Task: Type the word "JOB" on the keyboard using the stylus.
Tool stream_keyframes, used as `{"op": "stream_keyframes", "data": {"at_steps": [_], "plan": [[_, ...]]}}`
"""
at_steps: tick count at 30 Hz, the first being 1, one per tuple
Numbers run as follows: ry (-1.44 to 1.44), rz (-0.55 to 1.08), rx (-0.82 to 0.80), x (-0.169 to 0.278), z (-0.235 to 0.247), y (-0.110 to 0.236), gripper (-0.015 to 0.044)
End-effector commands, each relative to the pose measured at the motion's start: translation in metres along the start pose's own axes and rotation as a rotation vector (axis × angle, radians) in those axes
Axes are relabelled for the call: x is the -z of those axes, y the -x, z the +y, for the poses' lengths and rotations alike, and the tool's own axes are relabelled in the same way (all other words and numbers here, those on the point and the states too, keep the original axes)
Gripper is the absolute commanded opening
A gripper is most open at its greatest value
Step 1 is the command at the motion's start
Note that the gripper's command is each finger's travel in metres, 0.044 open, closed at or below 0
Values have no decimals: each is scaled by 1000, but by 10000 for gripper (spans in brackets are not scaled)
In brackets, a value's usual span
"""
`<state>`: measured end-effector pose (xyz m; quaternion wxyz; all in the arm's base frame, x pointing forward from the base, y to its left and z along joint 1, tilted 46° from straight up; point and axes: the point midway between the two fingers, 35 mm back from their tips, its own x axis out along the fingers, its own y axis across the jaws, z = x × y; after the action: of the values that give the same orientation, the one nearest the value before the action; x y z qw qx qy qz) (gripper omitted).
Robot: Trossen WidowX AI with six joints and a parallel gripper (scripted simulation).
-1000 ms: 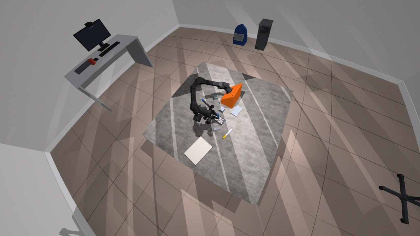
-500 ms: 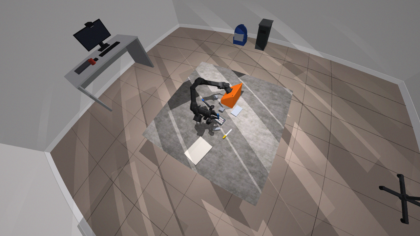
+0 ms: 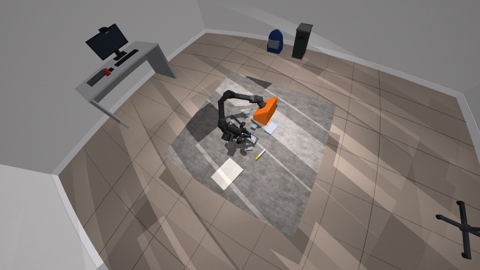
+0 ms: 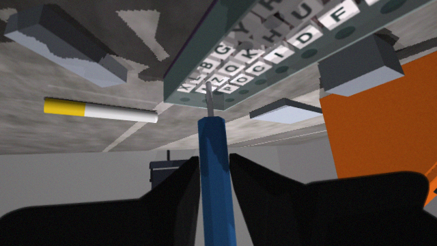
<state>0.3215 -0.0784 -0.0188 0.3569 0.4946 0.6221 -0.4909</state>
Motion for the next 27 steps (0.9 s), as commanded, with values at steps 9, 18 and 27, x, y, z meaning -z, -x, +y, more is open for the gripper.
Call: {"op": "stream_keyframes", "data": {"at_steps": [9,18,27], "plan": [[3,-6,-1,-5,1,0,81],[3,-6,-1,-7,1,-1,81],[3,-6,-1,-8,1,-2,81]]}}
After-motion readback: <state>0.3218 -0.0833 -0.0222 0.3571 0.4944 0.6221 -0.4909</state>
